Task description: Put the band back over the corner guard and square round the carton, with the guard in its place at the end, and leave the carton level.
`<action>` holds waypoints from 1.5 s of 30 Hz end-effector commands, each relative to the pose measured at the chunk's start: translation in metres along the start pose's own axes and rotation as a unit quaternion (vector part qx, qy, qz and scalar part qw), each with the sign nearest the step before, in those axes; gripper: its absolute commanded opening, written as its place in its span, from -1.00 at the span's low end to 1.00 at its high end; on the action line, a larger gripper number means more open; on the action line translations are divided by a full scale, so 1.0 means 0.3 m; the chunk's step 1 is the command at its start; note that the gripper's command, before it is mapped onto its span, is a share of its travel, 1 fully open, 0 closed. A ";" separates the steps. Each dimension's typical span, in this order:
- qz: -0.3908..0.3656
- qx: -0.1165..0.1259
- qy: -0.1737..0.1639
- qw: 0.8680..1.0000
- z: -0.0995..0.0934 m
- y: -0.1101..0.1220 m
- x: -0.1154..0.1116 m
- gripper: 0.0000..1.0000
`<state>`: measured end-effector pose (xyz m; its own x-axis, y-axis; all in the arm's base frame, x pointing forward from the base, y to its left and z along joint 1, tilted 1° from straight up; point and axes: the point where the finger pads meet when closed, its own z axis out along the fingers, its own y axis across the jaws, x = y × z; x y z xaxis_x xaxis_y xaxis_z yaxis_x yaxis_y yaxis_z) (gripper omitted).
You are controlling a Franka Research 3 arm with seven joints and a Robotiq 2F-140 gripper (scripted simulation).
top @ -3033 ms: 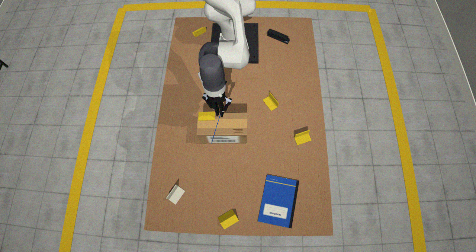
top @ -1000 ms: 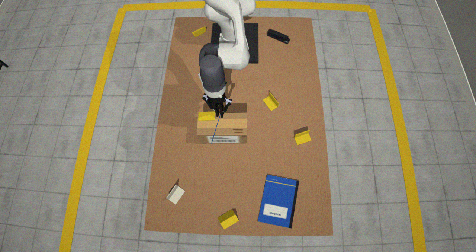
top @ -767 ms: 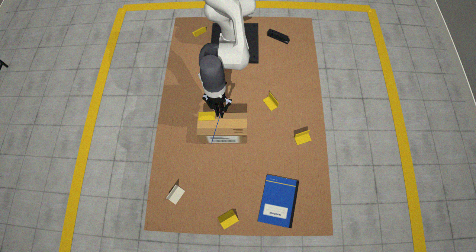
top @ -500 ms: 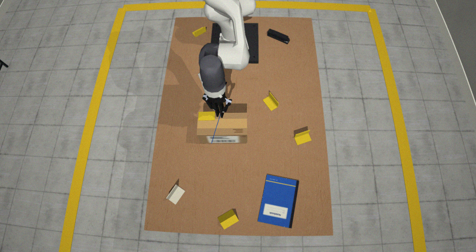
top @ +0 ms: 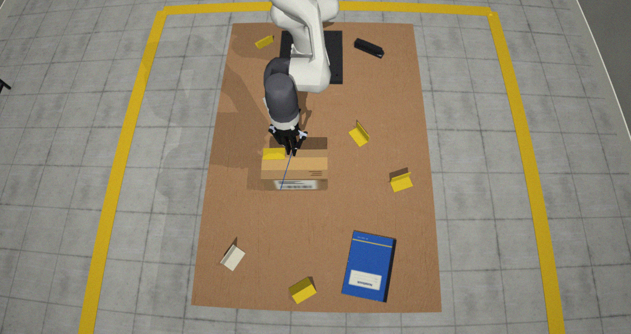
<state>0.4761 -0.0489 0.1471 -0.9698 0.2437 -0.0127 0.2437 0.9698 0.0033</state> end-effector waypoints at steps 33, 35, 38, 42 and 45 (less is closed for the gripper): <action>0.000 -0.001 0.000 1.000 0.007 0.000 0.001 -0.80; 0.000 -0.001 0.000 1.000 0.007 0.000 0.001 -0.80; 0.000 -0.001 0.000 1.000 0.007 0.000 0.001 -0.80; 0.000 -0.001 0.000 1.000 0.007 0.000 0.001 -0.80; 0.000 -0.001 0.000 1.000 0.007 0.000 0.001 -0.80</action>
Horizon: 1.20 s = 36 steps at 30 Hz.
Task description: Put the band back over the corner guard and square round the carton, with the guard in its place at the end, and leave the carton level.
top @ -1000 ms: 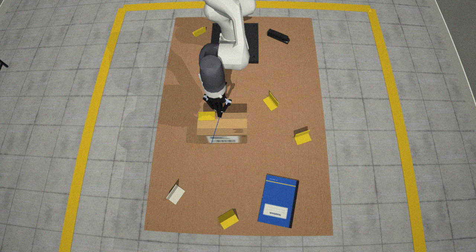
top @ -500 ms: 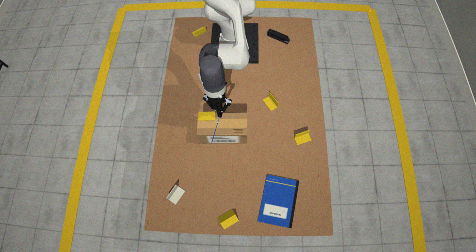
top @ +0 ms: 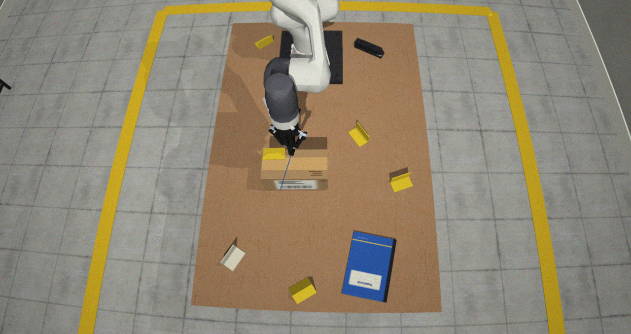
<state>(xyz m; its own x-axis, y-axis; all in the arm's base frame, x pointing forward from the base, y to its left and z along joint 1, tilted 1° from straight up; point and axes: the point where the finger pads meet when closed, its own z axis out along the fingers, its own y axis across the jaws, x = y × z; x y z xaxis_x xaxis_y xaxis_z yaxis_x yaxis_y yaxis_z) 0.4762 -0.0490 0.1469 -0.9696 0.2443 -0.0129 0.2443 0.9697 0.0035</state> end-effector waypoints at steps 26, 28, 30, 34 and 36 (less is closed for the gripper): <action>-0.001 0.000 0.001 1.000 -0.050 0.000 0.001 -0.80; -0.001 0.000 0.001 1.000 -0.052 0.000 0.001 -0.80; -0.001 0.000 0.001 1.000 -0.053 0.000 0.001 -0.80; -0.001 0.000 0.001 1.000 -0.053 0.000 0.001 -0.80; -0.001 0.000 0.001 1.000 -0.053 0.000 0.001 -0.80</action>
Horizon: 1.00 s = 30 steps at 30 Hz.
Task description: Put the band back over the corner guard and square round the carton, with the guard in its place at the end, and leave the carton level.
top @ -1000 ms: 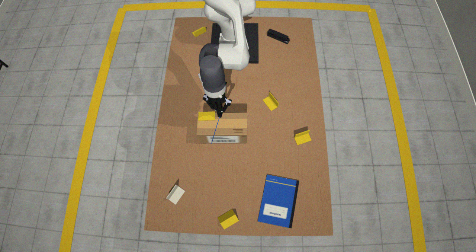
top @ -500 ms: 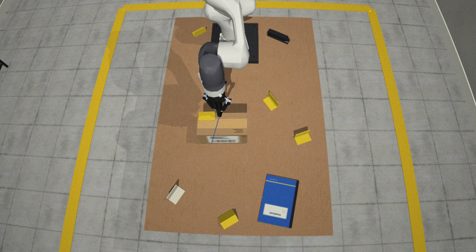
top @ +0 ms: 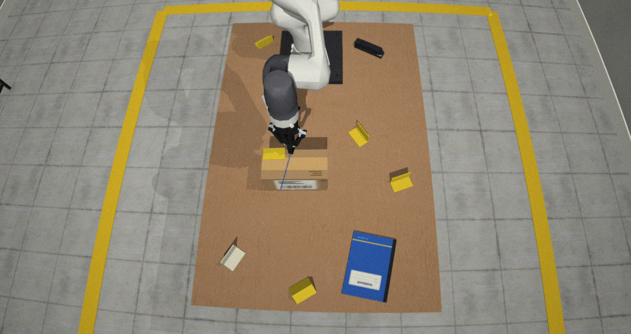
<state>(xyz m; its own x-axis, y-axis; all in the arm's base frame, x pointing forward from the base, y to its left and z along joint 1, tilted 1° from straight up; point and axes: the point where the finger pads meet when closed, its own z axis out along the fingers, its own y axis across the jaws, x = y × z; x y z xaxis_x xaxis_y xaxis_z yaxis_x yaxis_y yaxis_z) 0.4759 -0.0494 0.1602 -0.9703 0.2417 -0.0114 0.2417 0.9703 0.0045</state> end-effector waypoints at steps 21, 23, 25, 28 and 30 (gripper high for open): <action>0.001 0.000 0.000 1.000 -0.008 -0.003 0.018 -0.80; 0.001 0.000 0.000 1.000 -0.008 -0.003 0.021 -0.80; 0.001 0.000 0.000 1.000 -0.008 -0.005 0.028 -0.80; 0.001 0.000 0.000 1.000 -0.008 -0.008 0.039 -0.80; 0.001 0.000 0.000 1.000 -0.008 -0.010 0.047 -0.80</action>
<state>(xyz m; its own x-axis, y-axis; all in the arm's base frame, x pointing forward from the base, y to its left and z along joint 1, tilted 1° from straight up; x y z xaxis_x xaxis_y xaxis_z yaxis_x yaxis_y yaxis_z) 0.4652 -0.0493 0.1616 -0.9715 0.2368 -0.0117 0.2368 0.9716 0.0054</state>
